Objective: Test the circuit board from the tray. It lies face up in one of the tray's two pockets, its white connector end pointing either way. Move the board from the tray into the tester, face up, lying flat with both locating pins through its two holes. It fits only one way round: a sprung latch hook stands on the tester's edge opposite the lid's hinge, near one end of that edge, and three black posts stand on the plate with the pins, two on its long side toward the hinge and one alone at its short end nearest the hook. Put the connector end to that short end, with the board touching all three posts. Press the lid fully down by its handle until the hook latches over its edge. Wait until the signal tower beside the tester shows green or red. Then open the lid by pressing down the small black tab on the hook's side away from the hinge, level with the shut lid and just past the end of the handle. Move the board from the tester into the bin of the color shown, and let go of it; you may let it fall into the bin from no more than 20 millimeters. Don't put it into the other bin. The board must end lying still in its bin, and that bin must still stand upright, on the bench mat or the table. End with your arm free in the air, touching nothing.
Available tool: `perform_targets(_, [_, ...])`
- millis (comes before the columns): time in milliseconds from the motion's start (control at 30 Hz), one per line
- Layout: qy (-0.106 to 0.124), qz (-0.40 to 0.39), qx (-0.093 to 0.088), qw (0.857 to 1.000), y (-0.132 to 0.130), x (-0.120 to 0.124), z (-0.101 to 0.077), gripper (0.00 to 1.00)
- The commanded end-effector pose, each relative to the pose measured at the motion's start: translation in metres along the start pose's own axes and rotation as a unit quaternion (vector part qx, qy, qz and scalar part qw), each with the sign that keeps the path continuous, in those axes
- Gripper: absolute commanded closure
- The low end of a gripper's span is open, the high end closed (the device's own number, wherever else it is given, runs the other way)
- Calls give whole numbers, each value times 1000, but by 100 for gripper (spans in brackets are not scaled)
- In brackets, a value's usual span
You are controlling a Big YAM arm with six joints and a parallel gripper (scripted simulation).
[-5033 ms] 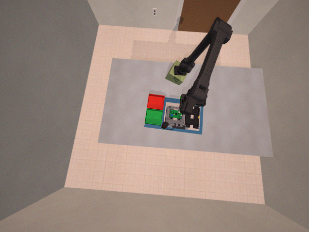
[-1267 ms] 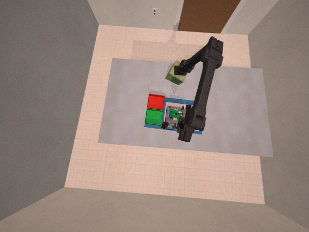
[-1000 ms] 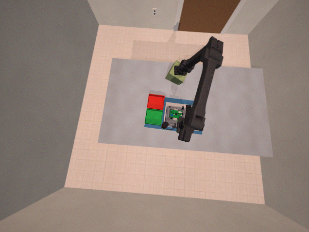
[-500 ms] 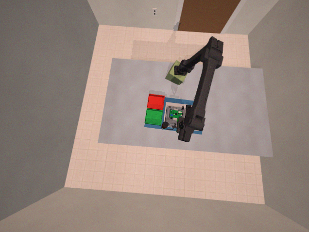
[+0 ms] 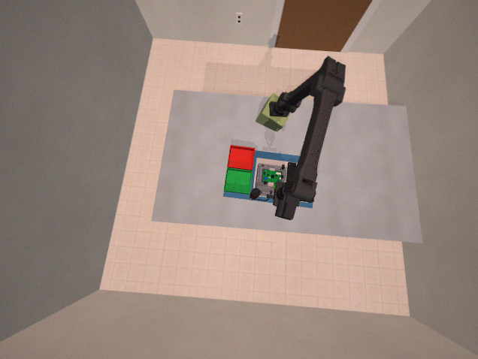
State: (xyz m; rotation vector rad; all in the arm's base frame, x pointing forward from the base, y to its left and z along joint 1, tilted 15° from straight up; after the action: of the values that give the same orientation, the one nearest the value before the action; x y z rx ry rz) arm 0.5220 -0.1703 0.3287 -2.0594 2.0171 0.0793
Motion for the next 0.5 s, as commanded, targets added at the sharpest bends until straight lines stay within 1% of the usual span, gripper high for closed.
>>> perform_targets(0, [1, -1, 4, 1000, -4, -5, 9, 52])
perform_targets(67, [1, 0, 2, 1000, -4, -4, 16, 52])
perform_targets(200, [3, 1, 8, 1000, -2, -3, 21, 52])
perform_targets(300, [2, -2, 7, 1000, -2, -6, 30, 52])
perform_targets(367, [2, -2, 7, 1000, -2, -6, 30, 52])
perform_targets(400, [5, 3, 14, 1000, 1, -2, 24, 52])
perform_targets(467, [4, 3, 12, 1000, 0, -2, 30, 52])
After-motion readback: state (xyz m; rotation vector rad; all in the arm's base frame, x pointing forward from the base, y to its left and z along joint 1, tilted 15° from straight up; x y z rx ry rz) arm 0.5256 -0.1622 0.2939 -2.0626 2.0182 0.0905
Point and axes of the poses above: the point where the finger pads meet when closed, its own z axis out along the fingers, its own y axis across the jaws, x = y × z, the point moved 9 cm from there along -z, back along the fingers, and after that the axes turned 12 degrees about -z, right-handed, at the moved point
